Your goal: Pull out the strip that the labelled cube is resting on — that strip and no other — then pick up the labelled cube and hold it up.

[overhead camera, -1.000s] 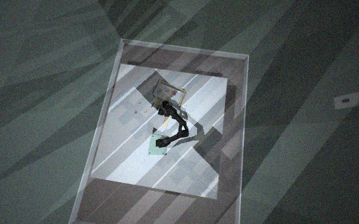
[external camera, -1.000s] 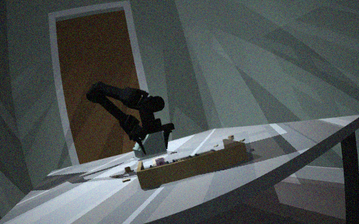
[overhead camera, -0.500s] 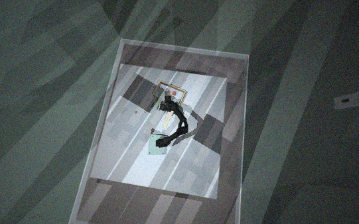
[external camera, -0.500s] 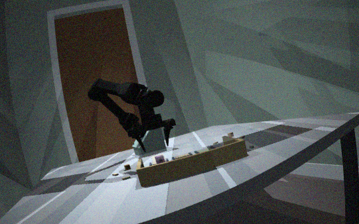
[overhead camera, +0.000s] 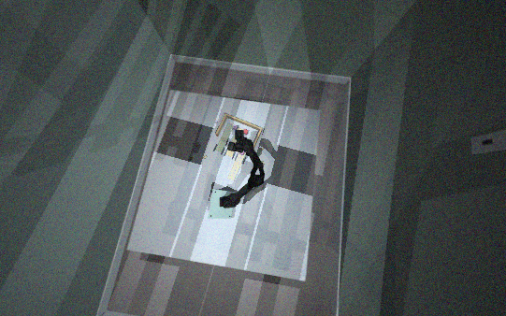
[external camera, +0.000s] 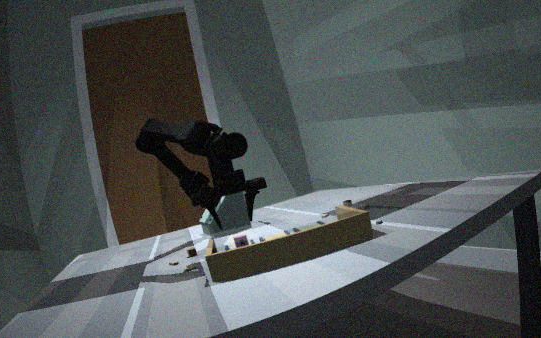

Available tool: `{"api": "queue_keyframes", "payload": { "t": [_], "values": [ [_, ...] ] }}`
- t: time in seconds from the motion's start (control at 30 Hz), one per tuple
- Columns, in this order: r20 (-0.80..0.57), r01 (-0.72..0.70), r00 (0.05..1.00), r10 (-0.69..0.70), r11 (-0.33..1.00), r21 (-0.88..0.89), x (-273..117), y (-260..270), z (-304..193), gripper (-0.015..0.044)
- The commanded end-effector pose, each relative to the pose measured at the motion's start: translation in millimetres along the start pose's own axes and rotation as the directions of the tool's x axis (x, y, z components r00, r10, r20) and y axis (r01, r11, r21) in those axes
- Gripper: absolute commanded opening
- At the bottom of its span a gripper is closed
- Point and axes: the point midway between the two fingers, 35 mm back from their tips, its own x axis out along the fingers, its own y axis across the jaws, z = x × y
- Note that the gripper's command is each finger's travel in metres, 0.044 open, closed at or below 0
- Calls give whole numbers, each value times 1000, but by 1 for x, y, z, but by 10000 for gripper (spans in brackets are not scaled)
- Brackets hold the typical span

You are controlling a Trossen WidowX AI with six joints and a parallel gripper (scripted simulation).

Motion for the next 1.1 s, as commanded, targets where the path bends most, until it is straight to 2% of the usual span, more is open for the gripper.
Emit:
{"api": "queue_keyframes", "payload": {
  "t": [0.0, 0.07, 1.07],
  "values": [
    [4, 2, 1000, -2, 1000, -2, 4, 0, 3, 282],
    [4, 2, 1000, -2, 1000, -2, 8, 0, 4, 250],
    [4, 5, 1000, -5, 1000, -2, 52, 0, 3, 250]
  ]
}}
